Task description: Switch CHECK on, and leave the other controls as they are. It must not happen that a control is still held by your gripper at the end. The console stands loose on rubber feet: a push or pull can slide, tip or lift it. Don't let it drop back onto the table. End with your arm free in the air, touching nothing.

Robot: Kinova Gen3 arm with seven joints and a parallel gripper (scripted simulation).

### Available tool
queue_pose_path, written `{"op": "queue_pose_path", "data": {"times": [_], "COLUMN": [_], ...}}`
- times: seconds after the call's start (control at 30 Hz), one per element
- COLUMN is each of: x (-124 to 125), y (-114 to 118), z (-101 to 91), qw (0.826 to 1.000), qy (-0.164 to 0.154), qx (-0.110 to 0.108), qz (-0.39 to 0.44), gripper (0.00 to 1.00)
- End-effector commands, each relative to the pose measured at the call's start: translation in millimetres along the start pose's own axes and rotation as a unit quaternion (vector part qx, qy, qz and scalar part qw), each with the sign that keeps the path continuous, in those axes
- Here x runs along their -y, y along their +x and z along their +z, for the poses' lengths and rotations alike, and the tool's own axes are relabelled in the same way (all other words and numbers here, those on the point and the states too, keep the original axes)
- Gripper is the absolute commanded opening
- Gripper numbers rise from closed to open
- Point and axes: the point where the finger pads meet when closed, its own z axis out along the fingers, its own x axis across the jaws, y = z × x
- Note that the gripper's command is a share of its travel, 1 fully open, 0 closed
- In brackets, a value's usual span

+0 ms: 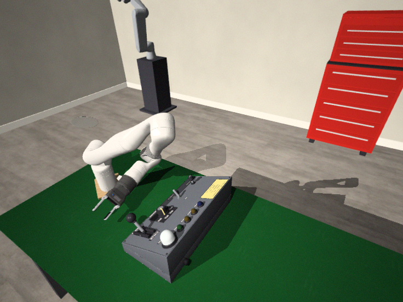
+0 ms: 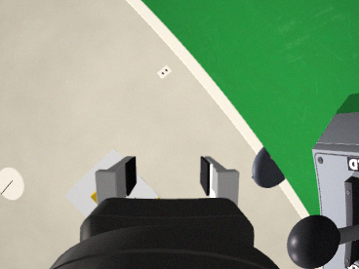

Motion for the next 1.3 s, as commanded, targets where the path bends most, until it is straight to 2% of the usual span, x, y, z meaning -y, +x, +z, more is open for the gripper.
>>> {"op": "queue_pose_path", "data": {"times": [0.0,0.8,1.1,1.27], "x": [-0.3,-0.4,-1.1,-2.9], "y": [-0.3,0.0,1.3,3.2], "z": [0.0,-1.0,-6.2,-14.1], "qw": [1.0,1.0,1.0,0.998], "qy": [0.0,0.002,0.015,0.035], "qx": [0.0,0.001,0.005,0.011], "qz": [0.0,0.004,0.021,0.046], "gripper": [1.0,1.0,1.0,1.0]}}
